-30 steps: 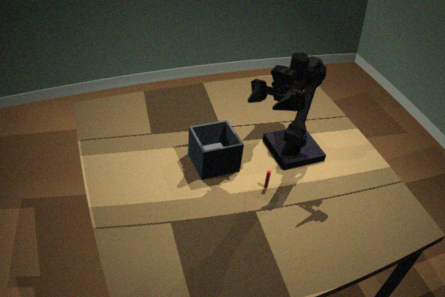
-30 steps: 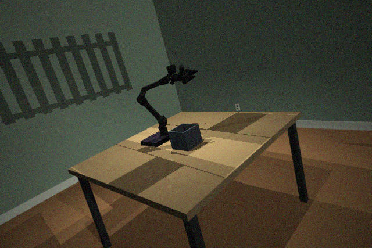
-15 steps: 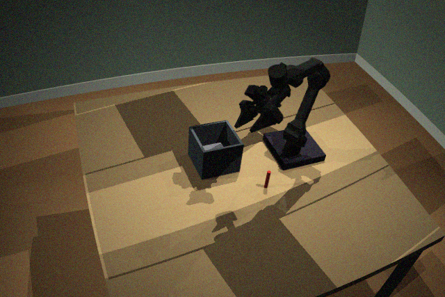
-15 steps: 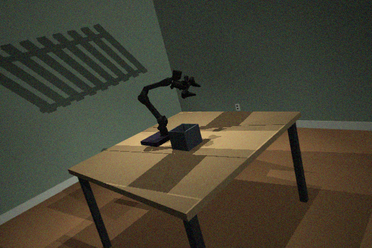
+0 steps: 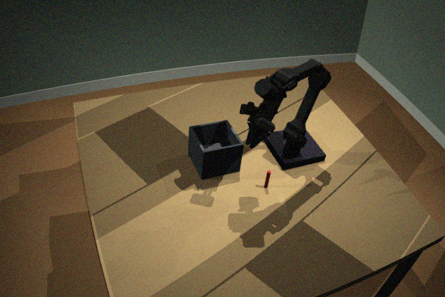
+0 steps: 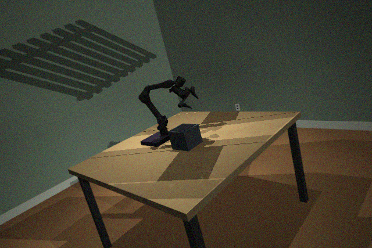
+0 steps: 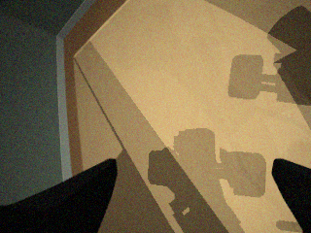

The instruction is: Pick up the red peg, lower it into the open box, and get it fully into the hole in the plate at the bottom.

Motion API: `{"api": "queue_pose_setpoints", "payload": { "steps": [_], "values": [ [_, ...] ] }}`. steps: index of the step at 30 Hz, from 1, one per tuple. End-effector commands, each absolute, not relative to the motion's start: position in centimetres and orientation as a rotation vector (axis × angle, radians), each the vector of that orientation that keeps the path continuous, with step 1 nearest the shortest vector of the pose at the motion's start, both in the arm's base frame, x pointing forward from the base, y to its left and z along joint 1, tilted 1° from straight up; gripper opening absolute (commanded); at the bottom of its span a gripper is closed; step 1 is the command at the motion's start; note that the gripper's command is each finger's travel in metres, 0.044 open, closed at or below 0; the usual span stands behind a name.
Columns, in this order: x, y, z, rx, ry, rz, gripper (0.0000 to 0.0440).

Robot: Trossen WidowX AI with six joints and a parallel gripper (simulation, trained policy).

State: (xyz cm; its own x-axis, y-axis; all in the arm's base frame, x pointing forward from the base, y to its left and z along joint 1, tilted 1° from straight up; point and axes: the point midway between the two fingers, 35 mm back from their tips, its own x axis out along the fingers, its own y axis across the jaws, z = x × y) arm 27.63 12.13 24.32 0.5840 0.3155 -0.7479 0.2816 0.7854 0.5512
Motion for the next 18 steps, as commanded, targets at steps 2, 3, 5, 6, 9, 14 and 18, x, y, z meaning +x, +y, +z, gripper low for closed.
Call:
{"api": "queue_pose_setpoints", "payload": {
  "steps": [2, 3, 5, 6, 9, 14, 18],
  "values": [
    [26.1, 11.7, 22.1, 0.77, 1.097, -0.071, 0.044],
    [25.7, 11.6, 21.7, 0.785, 1.122, -0.092, 0.044],
    [25.0, 11.5, 21.0, 0.813, 1.172, -0.136, 0.0439],
    [24.7, 11.4, 20.6, 0.827, 1.196, -0.16, 0.0439],
    [23.6, 11.2, 19.6, 0.866, 1.267, -0.233, 0.0436],
    [21.7, 11.0, 18.0, 0.923, 1.376, -0.367, 0.0428],
    [20.3, 11.0, 16.9, 0.955, 1.45, -0.472, 0.0426]
  ]
}}
